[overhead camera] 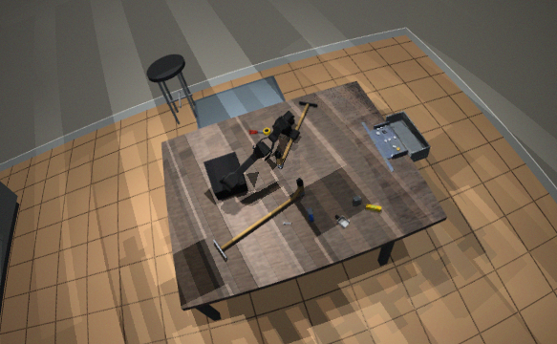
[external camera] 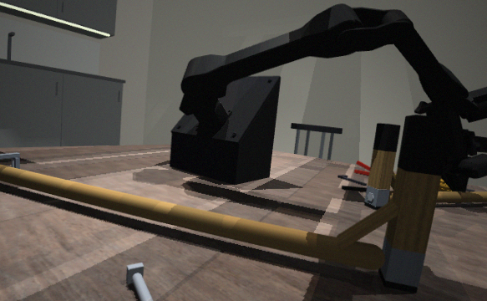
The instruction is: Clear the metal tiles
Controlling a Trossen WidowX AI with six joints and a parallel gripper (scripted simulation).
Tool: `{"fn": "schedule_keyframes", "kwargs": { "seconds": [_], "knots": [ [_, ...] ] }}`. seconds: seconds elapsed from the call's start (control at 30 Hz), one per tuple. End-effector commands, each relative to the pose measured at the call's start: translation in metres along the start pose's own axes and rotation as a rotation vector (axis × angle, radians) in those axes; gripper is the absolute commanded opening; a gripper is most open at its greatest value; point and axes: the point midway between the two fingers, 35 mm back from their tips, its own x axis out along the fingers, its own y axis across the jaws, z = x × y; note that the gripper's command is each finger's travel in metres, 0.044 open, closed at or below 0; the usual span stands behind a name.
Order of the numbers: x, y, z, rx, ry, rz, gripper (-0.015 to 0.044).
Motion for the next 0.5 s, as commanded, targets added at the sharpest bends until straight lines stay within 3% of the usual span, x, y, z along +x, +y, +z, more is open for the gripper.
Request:
{"fn": "schedule_keyframes", "kwargs": {
  "seconds": [0.0, 0.47],
  "knots": [
    [0.002, -0.003, 0.001, -0.005, 0.002, 0.003, 0.0000],
    [0.004, -0.016, 0.005, -0.005, 0.002, 0.003, 0.0000]
  ]
}}
